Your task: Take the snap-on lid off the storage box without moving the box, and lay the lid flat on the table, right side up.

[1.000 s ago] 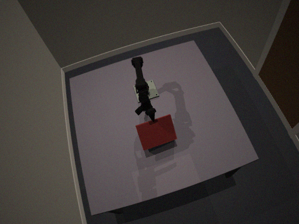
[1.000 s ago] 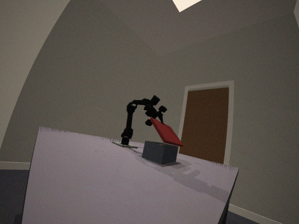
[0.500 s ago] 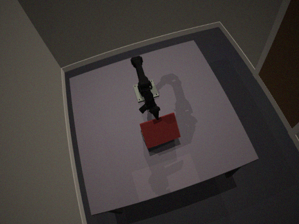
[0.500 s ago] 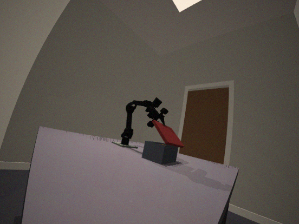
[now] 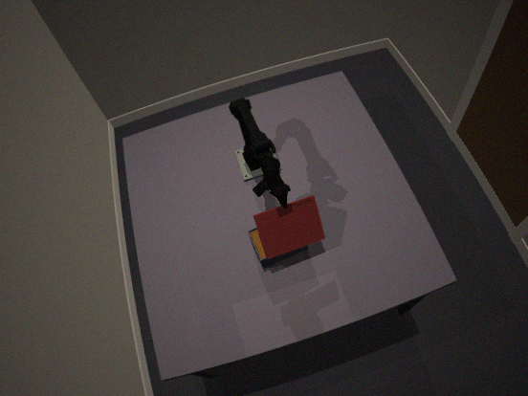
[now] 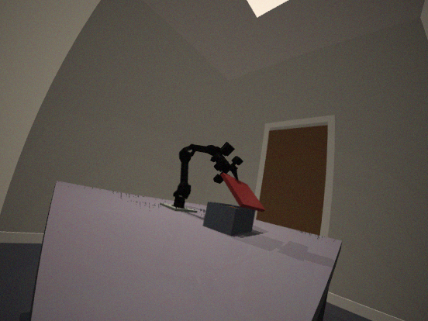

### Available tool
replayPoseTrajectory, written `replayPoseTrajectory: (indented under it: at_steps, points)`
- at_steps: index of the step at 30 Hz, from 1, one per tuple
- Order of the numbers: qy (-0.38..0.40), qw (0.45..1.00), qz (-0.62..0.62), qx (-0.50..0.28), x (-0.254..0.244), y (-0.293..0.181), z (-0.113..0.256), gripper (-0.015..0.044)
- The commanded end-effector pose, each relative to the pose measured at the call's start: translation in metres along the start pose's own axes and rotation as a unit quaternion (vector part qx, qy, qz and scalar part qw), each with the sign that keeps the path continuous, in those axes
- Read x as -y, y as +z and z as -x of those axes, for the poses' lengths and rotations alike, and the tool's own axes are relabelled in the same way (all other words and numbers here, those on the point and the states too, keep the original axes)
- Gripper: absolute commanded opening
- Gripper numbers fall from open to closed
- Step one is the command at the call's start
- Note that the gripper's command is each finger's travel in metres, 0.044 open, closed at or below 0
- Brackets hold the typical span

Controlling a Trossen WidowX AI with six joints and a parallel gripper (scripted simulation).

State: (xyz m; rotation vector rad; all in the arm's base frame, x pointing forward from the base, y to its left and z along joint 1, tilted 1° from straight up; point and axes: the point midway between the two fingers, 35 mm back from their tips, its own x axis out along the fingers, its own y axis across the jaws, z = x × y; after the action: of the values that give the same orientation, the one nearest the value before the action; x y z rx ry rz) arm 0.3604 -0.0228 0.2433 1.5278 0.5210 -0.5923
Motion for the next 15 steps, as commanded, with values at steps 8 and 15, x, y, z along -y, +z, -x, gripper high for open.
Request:
replayPoseTrajectory:
  at_steps: [8,15]
  points:
    - [0.009,1.000,-0.003,0.001,-0.002,-0.020,0.005,0.0000]
    - [0.008,1.000,-0.004,0.000,-0.001,-0.034,0.006,0.0000]
